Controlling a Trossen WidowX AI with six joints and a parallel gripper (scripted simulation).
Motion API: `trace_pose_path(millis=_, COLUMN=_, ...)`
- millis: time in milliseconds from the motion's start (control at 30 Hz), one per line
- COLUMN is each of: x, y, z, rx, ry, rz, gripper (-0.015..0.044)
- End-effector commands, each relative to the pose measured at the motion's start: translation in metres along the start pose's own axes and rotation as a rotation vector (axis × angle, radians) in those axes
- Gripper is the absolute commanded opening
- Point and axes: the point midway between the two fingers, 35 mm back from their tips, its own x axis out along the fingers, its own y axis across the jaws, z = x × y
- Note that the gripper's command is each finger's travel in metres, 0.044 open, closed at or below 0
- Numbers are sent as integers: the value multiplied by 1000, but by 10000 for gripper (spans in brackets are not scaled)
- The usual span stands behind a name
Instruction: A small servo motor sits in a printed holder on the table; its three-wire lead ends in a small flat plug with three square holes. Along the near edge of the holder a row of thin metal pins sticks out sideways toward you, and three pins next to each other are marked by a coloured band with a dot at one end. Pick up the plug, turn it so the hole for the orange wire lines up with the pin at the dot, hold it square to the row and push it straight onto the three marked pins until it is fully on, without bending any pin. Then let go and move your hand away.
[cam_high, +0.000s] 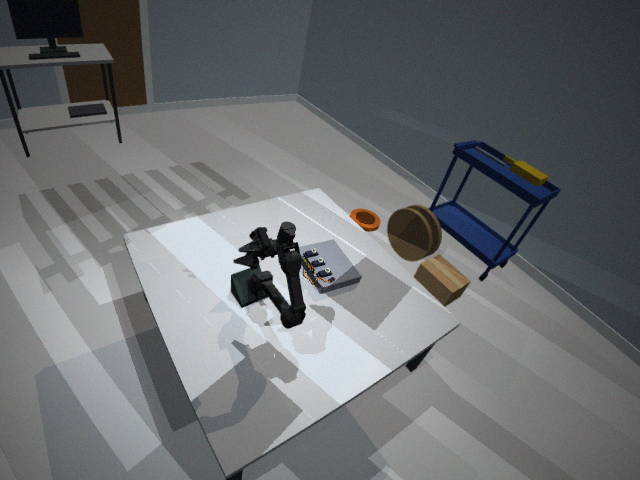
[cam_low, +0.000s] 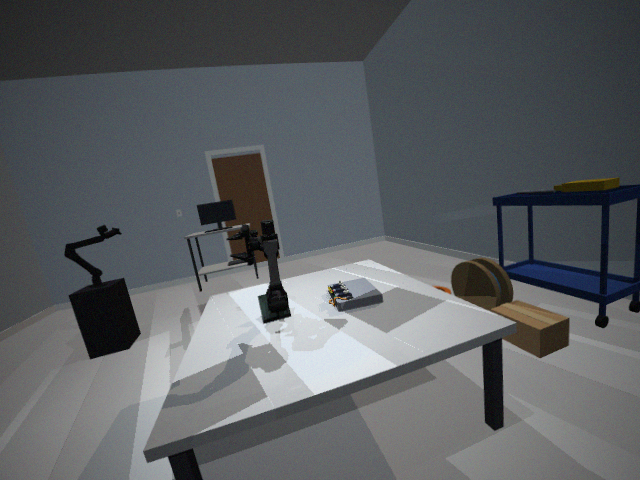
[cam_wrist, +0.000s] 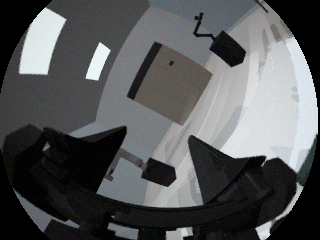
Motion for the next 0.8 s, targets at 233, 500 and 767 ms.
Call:
trace_pose_path(millis=233, x=-8, y=1, z=18, rx=-71, ry=-105, rz=5, gripper=190)
trace_pose_path(millis=500, x=-30, y=3, z=54, rx=-215, ry=-328, rz=0, gripper=115)
trace_pose_path(millis=767, x=-61, y=5, z=88, rx=-355, ry=-564, rz=-30, gripper=115)
